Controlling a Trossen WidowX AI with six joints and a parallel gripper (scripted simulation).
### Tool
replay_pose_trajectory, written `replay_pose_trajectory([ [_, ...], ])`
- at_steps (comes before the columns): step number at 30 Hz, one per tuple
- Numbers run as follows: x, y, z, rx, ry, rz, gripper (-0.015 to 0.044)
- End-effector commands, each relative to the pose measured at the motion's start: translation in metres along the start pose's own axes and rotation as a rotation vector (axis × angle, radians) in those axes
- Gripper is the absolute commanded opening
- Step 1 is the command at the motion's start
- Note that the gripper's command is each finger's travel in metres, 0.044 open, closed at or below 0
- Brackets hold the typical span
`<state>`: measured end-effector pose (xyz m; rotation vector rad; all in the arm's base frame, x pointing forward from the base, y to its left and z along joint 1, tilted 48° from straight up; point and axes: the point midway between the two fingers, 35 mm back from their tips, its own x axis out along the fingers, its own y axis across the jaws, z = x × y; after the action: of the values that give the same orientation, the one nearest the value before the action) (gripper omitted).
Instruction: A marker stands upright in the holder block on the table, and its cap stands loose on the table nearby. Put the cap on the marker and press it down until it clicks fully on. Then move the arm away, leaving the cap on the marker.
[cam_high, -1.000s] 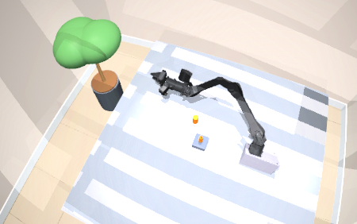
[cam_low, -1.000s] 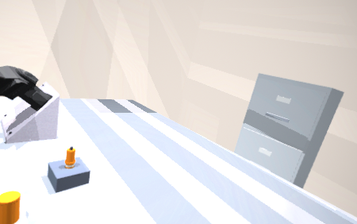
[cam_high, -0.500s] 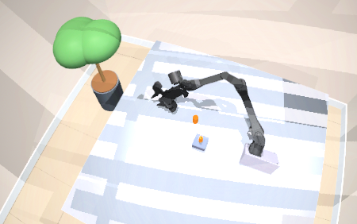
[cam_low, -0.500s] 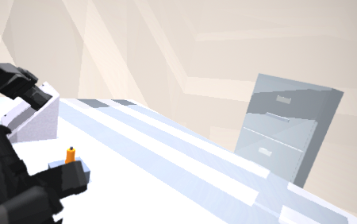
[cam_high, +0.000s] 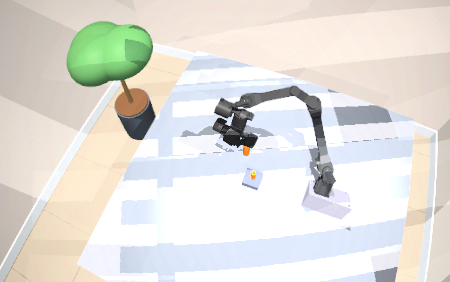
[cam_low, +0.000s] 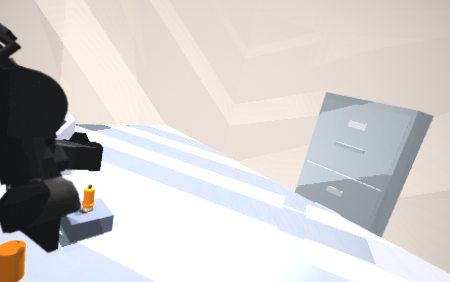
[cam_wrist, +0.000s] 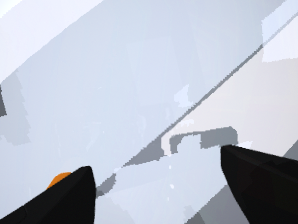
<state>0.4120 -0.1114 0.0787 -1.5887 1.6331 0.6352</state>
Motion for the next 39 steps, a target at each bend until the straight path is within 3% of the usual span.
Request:
replay_pose_trajectory([
  [1, -0.036, 0.050, -0.027, -0.002, 0.198, 0.124, 0.0258],
  [9, -0.035, 0.049, -0.022, -0.002, 0.200, 0.125, 0.0258],
  [14, -0.001, 0.053, -0.029, -0.002, 0.201, 0.125, 0.0258],
  [39, 0.036, 0.059, -0.037, 0.001, 0.201, 0.124, 0.0258],
])
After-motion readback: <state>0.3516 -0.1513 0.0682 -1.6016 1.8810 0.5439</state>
